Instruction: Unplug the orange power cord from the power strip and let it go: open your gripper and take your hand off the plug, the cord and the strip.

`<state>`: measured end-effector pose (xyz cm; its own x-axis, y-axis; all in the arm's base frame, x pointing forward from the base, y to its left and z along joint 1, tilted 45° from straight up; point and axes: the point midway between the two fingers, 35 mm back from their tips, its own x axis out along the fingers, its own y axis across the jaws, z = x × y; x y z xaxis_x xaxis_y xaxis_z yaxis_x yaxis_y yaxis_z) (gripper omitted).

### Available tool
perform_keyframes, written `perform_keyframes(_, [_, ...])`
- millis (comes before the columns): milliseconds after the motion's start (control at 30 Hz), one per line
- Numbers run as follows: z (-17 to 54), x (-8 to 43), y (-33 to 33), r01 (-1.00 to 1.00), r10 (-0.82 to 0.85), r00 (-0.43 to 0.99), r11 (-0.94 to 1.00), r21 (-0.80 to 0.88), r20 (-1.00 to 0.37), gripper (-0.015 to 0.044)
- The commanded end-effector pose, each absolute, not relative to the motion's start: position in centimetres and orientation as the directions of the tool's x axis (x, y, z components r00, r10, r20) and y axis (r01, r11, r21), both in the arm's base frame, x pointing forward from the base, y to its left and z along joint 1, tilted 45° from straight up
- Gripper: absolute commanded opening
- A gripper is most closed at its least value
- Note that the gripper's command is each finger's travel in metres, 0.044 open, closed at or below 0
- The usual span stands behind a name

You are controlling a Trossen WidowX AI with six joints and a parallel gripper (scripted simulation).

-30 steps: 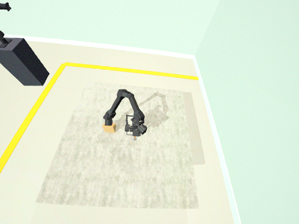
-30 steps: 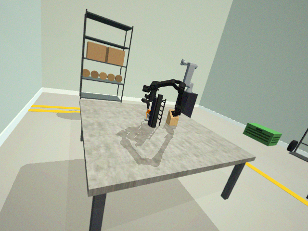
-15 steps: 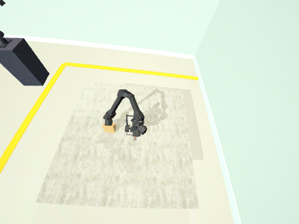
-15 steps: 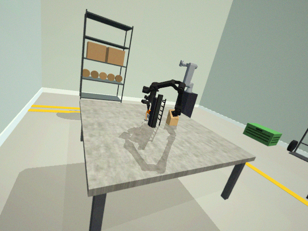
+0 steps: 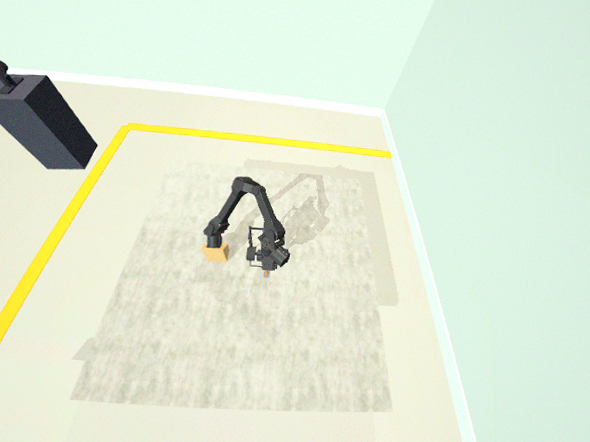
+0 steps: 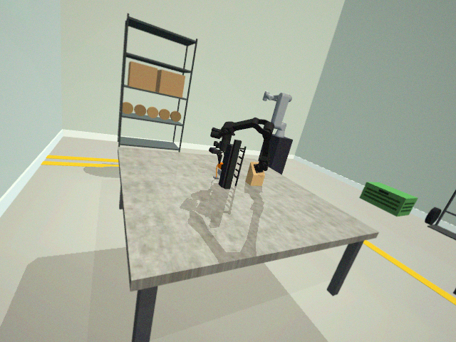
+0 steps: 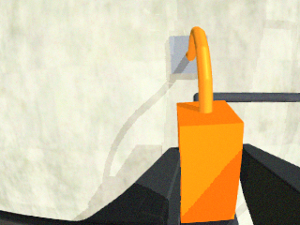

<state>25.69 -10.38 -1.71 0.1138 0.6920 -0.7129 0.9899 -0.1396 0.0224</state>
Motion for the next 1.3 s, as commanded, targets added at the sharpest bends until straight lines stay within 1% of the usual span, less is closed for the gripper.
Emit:
perform_keyframes(0, [-2.2, 25.7, -11.2, 0.990, 0.682, 0.115, -0.139, 0.026, -0.722, 0.0000])
perform_keyframes(433, [-3.5, 25.7, -12.9, 0.990, 0.681, 0.115, -0.141, 0.024, -0.723, 0.0000])
perform_keyframes(833, [-3.3, 25.5, -12.1, 0.989, 0.685, 0.115, -0.143, 0.021, -0.719, 0.0315])
perform_keyframes(1000, [-4.8, 25.3, -14.7, 0.989, 0.682, 0.115, -0.144, 0.022, -0.722, 0.0440])
perform_keyframes(1100, [-6.5, 24.9, -17.1, 0.989, 0.682, 0.115, -0.143, 0.022, -0.723, 0.0440])
perform_keyframes(1267, [-6.6, 24.8, -17.3, 0.989, 0.682, 0.115, -0.143, 0.022, -0.723, 0.0440])
